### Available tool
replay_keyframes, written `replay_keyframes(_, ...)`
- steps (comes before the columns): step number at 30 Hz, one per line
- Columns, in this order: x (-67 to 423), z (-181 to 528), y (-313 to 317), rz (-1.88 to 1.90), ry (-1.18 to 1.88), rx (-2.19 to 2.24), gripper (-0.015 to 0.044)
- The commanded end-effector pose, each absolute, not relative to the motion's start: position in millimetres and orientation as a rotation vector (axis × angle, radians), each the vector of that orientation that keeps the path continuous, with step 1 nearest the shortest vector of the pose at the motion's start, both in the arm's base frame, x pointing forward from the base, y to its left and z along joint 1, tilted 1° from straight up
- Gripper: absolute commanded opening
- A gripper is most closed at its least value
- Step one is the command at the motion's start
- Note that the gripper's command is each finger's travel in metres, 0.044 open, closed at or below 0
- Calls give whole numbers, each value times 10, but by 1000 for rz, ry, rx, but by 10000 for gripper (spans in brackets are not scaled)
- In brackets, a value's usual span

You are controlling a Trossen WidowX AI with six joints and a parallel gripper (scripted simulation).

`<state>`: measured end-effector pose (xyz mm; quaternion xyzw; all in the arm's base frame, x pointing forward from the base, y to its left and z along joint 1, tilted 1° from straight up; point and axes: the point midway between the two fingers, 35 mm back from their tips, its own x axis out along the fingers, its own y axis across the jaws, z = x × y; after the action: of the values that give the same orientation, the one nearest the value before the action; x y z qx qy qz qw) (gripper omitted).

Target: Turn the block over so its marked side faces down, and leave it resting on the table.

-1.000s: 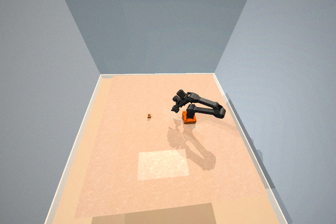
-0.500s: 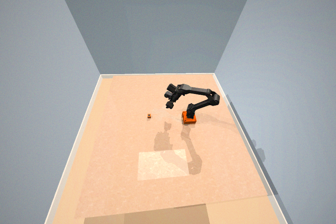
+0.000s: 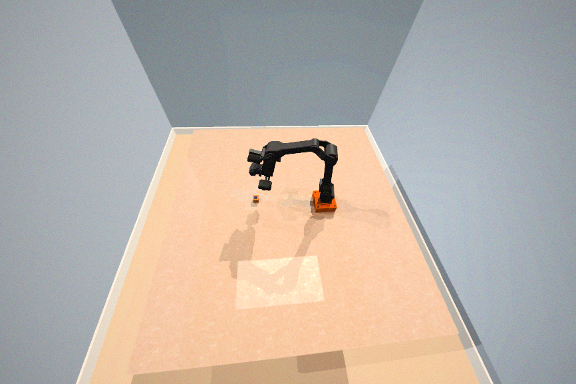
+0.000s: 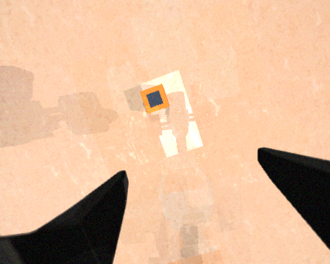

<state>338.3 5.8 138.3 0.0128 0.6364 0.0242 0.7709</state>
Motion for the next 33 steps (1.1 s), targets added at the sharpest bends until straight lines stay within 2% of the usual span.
replay_keyframes(1,3646,1230,218,98,1442,-52,440)
replay_keyframes(6,3953,984,413,147,1519,-136,440)
replay_keyframes(13,3976,622,398,149,1522,-139,440)
replay_keyframes(33,3991,316,385,149,1522,-139,440)
